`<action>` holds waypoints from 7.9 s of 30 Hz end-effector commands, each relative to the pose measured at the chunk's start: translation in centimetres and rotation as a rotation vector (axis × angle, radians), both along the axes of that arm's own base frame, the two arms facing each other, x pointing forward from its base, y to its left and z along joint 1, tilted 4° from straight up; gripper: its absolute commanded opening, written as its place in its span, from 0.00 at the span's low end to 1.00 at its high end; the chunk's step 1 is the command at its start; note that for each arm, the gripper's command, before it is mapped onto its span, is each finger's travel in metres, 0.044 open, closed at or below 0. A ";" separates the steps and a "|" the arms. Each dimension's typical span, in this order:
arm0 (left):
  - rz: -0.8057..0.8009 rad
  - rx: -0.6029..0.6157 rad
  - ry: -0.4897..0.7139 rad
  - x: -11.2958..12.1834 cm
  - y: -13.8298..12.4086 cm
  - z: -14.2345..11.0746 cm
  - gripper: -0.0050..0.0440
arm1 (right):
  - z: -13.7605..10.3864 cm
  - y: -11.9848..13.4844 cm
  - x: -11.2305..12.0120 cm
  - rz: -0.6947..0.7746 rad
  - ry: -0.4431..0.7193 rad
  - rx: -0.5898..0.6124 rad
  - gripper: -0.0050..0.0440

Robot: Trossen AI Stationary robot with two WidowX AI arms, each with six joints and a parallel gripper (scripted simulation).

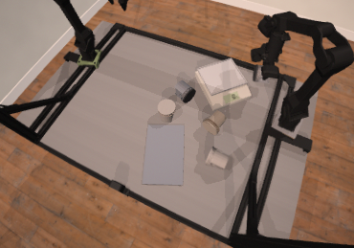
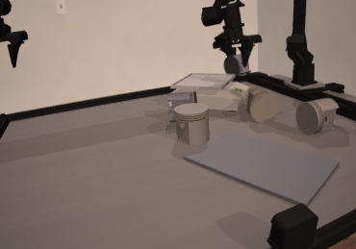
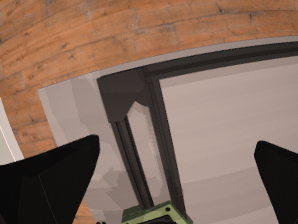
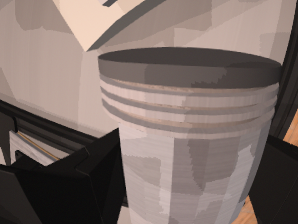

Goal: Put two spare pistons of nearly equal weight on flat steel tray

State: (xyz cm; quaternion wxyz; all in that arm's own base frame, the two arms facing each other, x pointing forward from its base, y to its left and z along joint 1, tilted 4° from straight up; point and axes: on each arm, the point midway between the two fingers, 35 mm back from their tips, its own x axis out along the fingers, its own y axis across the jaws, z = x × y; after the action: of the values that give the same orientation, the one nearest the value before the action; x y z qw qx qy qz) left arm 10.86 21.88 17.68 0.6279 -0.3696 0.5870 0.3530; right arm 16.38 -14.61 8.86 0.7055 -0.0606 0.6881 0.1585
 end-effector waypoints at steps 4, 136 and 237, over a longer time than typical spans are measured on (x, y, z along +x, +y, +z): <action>-0.003 -0.003 -0.003 0.0 -0.1 0.0 1.00 | 1.8 -0.2 0.2 0.001 -0.019 -0.015 0.43; -0.003 -0.003 -0.003 0.0 -0.1 0.0 1.00 | 10.2 9.1 14.1 -2.084 -0.006 0.100 0.43; -0.003 -0.003 -0.003 0.0 -0.1 0.0 1.00 | 5.7 9.0 14.8 -2.092 -0.006 0.102 0.87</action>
State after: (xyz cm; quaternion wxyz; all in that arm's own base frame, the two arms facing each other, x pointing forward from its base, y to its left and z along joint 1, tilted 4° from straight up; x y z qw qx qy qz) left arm 10.86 21.87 17.68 0.6279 -0.3696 0.5870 0.3529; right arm 31.16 -5.55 13.62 0.4905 0.5922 0.3934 -0.5040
